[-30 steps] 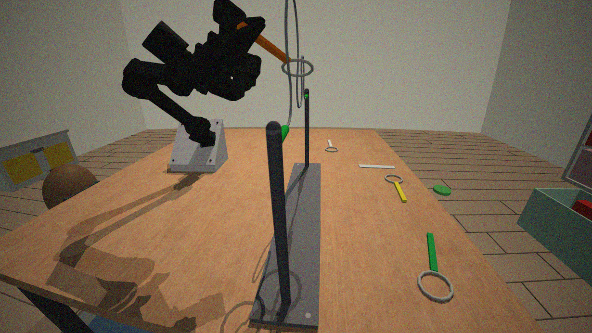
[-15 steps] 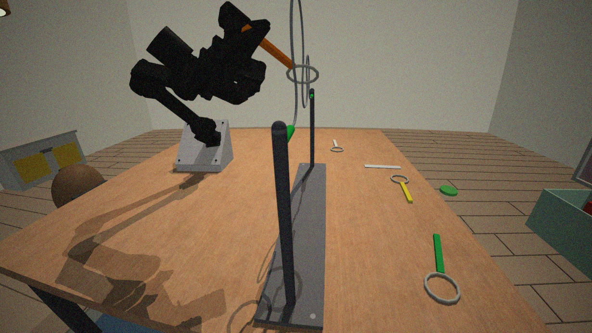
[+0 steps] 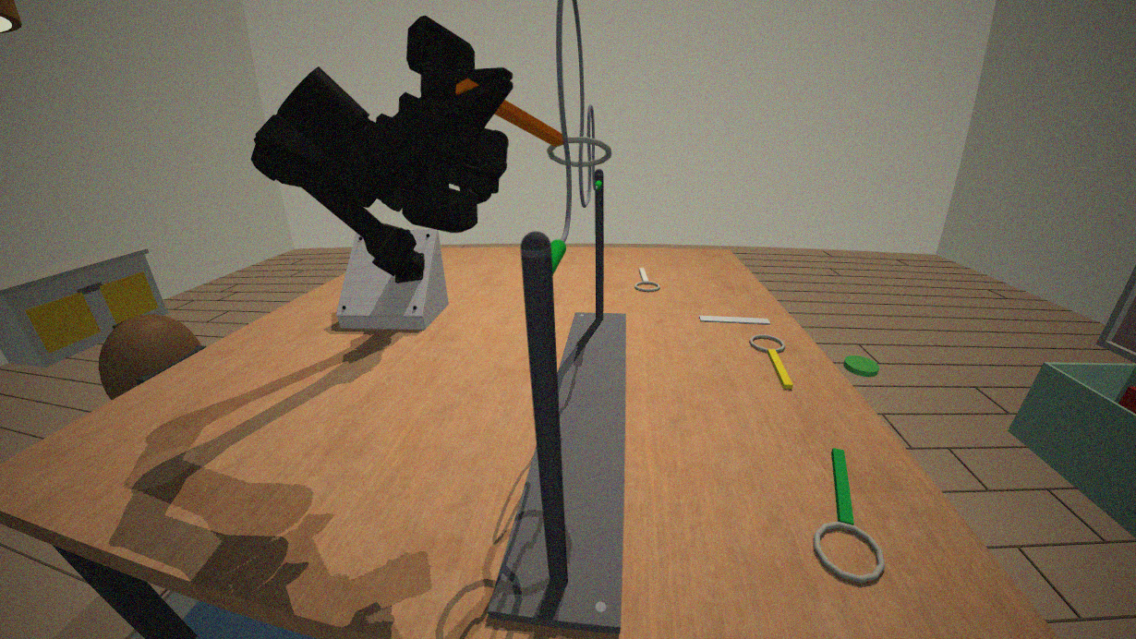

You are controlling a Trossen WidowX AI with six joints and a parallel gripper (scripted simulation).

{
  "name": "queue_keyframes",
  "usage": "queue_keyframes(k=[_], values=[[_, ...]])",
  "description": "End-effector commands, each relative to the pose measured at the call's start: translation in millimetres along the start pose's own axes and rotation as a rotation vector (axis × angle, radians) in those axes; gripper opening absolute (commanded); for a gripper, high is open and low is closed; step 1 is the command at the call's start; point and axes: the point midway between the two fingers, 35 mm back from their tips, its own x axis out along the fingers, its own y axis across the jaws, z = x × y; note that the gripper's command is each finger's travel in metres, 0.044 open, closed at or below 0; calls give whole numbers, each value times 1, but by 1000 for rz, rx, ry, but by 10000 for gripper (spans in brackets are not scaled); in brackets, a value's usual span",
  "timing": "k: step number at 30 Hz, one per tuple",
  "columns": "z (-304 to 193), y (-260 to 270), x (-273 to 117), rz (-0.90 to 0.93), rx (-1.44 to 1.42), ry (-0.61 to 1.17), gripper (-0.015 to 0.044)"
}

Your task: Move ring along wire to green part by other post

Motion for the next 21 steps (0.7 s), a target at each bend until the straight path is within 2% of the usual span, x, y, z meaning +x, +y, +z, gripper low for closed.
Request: queue_keyframes(k=[1,21], values=[[2,13,-2,37,63,6,-150],[22,81,-22,269,472,60,-150]])
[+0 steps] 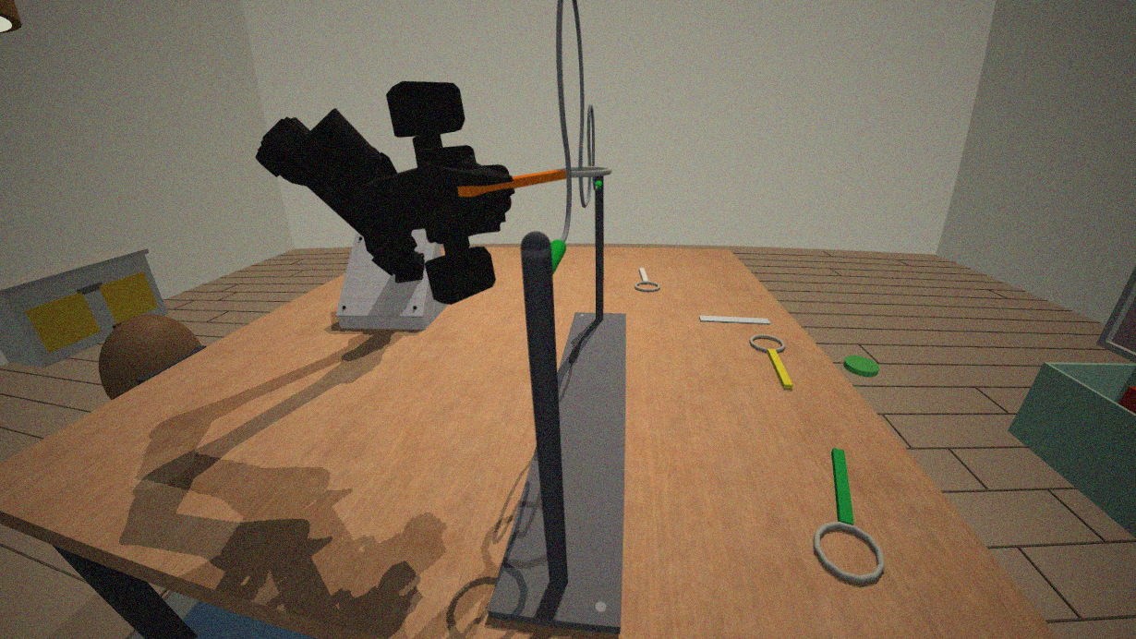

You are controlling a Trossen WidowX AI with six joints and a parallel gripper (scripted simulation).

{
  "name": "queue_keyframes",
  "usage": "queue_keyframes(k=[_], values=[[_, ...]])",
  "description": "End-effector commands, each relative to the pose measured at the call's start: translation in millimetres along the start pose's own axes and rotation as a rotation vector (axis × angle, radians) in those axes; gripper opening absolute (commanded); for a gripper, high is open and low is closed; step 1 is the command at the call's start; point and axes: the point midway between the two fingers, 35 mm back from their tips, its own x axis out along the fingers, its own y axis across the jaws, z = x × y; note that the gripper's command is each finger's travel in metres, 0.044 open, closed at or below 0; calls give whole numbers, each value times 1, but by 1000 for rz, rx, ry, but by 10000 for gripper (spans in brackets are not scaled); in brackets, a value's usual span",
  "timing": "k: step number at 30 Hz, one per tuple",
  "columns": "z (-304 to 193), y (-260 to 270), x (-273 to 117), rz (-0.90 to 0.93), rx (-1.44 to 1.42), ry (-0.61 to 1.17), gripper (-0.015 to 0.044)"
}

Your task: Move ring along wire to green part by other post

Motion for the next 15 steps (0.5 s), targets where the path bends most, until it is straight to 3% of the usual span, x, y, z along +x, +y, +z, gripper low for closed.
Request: queue_keyframes(k=[1,15], values=[[2,19,-3,60,93,11,-150],[15,69,-17,232,393,51,-150]])
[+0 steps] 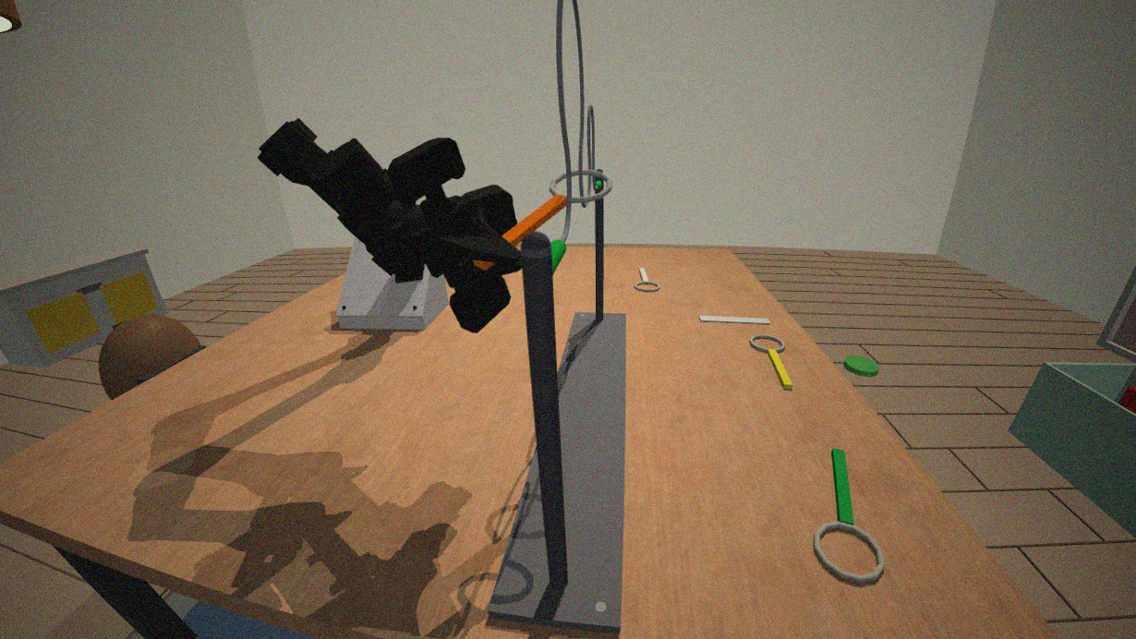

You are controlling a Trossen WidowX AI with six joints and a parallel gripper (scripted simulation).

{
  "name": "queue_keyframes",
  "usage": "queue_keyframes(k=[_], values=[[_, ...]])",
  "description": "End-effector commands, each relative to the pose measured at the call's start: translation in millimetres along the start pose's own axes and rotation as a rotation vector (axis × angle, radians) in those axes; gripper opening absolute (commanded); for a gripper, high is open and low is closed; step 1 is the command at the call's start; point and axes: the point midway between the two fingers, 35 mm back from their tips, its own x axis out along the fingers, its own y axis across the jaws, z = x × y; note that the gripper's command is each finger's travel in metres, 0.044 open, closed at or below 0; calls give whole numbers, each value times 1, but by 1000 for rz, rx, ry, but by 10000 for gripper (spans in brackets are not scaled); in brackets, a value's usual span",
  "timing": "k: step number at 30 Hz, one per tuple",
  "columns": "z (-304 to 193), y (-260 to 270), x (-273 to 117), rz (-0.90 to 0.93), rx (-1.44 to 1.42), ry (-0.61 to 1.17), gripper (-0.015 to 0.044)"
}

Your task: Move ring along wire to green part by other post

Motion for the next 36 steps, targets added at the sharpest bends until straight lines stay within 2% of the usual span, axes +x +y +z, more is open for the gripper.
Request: queue_keyframes(k=[1,36], values=[[1,19,-3,59,93,14,-150],[56,124,-48,467,801,107,-150]])
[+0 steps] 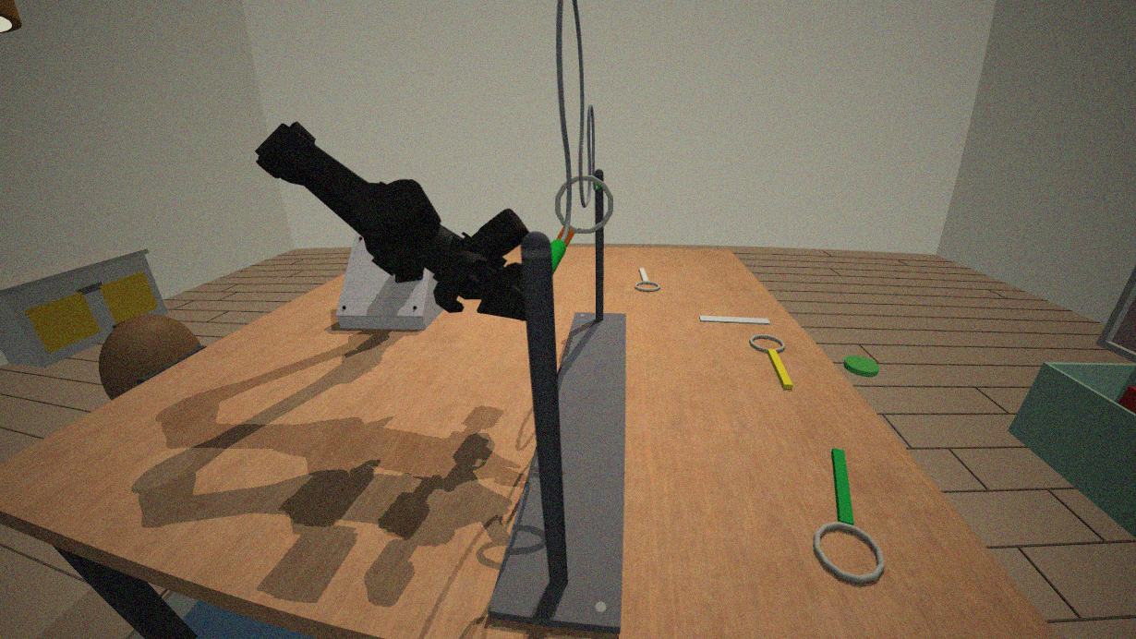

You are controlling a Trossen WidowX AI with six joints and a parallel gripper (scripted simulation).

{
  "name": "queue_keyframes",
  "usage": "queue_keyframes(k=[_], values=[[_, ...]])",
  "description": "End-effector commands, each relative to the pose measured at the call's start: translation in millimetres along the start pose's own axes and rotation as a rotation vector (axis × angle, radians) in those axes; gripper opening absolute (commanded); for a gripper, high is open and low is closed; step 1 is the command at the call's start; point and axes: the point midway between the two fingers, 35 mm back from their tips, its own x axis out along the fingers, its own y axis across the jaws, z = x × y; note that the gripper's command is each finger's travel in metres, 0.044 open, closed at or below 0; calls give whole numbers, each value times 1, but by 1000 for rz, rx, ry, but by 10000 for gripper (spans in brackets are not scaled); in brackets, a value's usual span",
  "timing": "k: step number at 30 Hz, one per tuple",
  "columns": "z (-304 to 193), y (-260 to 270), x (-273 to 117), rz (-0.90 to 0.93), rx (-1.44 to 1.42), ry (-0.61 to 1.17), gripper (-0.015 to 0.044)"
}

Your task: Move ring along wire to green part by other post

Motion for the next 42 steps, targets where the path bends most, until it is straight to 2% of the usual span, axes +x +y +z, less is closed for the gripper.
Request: queue_keyframes(k=[1,13,42], values=[[0,16,-2,43,72,13,-150],[5,46,-9,122,208,30,-150],[16,87,-21,189,325,42,-150]])
